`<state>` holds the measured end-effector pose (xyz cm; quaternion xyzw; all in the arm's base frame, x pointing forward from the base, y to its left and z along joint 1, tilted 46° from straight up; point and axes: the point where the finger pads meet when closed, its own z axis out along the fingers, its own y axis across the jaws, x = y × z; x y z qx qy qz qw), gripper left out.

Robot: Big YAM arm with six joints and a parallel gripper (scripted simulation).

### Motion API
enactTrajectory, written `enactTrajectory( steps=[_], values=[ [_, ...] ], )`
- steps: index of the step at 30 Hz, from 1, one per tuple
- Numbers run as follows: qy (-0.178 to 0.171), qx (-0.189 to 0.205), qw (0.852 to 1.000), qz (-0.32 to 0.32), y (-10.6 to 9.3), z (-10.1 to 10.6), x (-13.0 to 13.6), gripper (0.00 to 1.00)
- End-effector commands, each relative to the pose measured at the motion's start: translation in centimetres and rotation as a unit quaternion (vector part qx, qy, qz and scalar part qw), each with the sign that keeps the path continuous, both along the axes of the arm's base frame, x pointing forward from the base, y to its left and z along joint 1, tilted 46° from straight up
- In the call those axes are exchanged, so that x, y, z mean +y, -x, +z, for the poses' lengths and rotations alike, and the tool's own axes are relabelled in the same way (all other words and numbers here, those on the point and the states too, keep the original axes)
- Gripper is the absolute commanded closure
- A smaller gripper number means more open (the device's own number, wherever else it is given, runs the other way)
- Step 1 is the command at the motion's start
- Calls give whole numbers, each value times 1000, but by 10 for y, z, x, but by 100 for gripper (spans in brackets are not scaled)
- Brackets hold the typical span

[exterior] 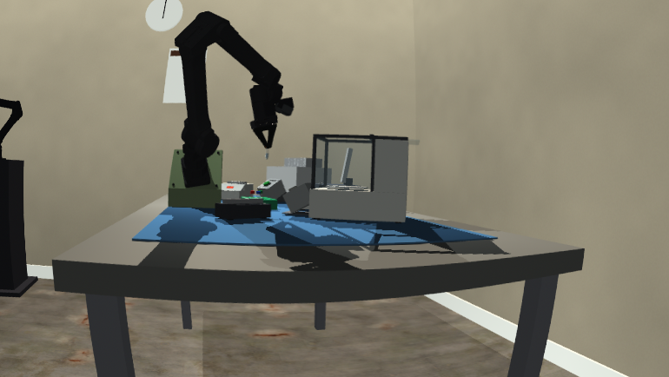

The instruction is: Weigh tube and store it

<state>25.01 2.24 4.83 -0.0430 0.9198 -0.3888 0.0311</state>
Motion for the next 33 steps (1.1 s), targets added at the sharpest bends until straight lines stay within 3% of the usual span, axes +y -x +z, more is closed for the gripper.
enactTrajectory(
  steps=[1, 33],
  values=[
    [-18, -33, 999, 0, -23, 18, 23, 91],
    [-18, -29, 999, -1, -27, 50, 57, 91]
  ],
)
